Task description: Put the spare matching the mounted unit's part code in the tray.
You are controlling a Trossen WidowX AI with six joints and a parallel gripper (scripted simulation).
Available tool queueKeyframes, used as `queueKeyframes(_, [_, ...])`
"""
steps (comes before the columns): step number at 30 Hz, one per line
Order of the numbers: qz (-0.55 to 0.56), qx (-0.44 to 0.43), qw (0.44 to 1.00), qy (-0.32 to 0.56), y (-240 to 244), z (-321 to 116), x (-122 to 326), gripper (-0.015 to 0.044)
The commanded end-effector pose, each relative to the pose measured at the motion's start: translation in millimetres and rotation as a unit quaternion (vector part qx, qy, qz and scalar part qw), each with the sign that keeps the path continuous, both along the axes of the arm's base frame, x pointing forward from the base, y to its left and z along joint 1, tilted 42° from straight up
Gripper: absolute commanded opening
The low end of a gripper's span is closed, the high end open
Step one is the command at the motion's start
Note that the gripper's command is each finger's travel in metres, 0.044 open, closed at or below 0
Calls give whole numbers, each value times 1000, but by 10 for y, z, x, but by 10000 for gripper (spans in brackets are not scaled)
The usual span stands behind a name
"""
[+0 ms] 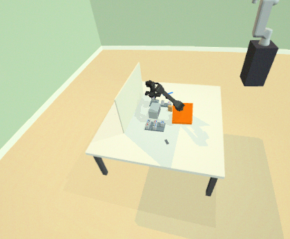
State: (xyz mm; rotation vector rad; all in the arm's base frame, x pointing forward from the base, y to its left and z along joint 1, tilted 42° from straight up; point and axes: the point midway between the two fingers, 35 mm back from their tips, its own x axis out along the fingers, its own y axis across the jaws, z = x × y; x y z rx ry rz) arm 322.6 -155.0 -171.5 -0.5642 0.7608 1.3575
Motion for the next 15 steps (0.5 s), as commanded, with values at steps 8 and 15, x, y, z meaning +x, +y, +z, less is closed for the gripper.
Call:
queueKeyframes(8, [-3, 4, 1000, 2, 96, -89, -19, 0])
queueKeyframes(15, [-3, 5, 1000, 2, 150, -138, -26, 0])
